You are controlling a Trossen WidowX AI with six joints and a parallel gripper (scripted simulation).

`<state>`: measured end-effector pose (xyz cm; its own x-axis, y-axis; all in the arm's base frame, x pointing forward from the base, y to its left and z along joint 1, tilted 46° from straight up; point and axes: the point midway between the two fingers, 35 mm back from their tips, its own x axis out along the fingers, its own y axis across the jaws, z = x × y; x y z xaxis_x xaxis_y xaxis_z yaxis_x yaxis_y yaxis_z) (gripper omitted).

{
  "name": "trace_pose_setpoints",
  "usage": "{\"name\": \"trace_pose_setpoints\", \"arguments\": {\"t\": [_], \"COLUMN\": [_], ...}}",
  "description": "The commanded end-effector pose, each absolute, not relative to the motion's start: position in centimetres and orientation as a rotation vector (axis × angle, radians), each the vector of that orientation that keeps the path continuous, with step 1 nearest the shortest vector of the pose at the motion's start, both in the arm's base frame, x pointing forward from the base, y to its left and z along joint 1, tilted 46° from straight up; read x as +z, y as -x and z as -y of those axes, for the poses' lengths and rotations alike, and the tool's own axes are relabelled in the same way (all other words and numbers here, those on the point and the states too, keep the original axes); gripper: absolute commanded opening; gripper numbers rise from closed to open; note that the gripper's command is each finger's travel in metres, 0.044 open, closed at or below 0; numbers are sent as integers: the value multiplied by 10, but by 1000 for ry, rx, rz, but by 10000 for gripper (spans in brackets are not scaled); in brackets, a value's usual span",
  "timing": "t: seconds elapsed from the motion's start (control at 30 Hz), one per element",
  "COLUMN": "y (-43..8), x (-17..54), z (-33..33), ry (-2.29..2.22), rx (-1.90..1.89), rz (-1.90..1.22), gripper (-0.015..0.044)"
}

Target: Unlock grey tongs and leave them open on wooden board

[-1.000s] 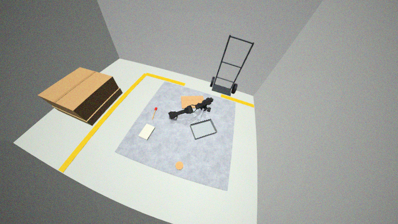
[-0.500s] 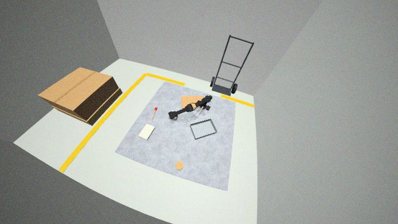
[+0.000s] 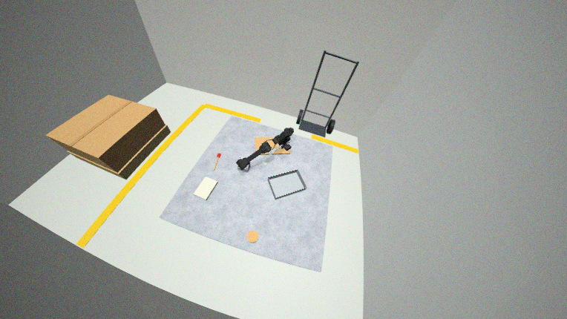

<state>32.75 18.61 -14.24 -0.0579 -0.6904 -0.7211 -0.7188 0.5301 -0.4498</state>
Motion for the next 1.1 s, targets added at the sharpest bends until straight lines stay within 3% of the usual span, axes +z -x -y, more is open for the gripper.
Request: {"name": "trace_pose_setpoints", "arguments": {"t": [0.0,0.6,1.07], "y": [-313,-234,-231], "x": [-156,-213,-216], "z": [-207,-264,-267], "ry": [1094,777,767], "rx": [-45,-385,-390], "rz": [-1734,-1606,-1591], "gripper": [-150,-150,-150]}}
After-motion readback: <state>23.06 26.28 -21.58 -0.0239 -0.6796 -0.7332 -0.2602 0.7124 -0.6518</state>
